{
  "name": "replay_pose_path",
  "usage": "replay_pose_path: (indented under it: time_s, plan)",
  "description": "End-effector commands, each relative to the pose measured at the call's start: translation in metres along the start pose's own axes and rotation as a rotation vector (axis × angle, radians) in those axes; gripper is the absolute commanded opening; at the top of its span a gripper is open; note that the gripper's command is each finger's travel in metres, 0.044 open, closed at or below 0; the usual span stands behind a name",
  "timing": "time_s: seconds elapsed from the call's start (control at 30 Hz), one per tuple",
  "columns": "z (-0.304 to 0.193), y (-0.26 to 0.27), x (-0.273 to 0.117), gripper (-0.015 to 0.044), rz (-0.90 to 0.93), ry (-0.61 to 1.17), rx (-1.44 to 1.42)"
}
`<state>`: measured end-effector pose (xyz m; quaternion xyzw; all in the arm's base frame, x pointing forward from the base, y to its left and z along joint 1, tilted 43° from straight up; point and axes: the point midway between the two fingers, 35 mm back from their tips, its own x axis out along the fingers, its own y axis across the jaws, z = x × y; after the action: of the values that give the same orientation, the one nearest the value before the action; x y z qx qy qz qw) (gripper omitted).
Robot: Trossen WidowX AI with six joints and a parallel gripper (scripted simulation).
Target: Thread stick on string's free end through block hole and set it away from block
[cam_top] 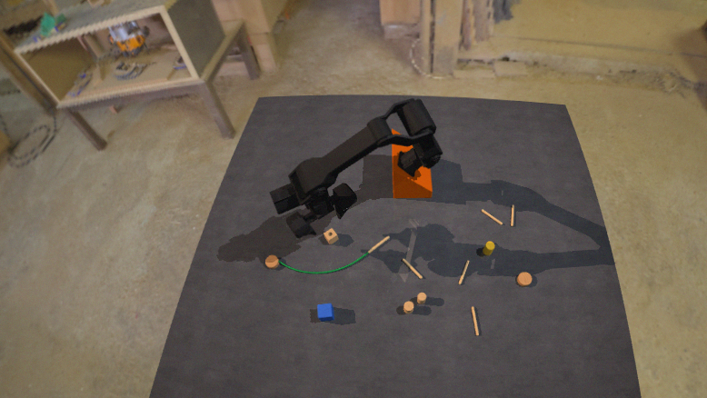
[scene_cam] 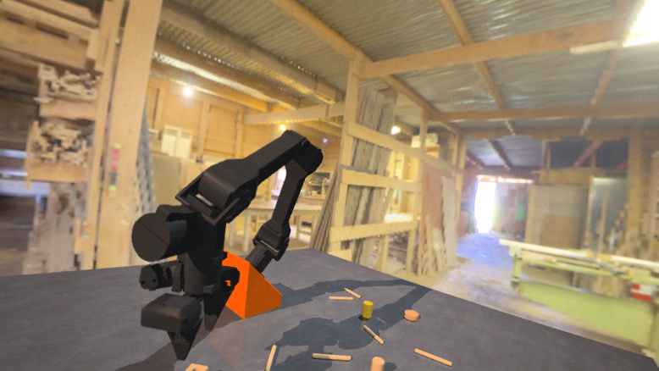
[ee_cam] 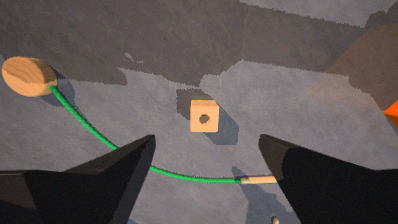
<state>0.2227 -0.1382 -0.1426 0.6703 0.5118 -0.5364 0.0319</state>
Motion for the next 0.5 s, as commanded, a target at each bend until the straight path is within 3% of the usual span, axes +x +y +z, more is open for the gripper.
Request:
replay_pose_path:
  time_s: [0.0,0.1,0.47]
  plan:
    - [-0.0002,-0.0004,-0.0002,0.0309,-0.002,0.001,0.01]
    - [-0.0002,-0.0004,-0.0002,0.0236,-0.002,0.001,0.01]
    - [-0.0002,-0.0002,0.0025,0.0236,-0.002,0.001,0.01]
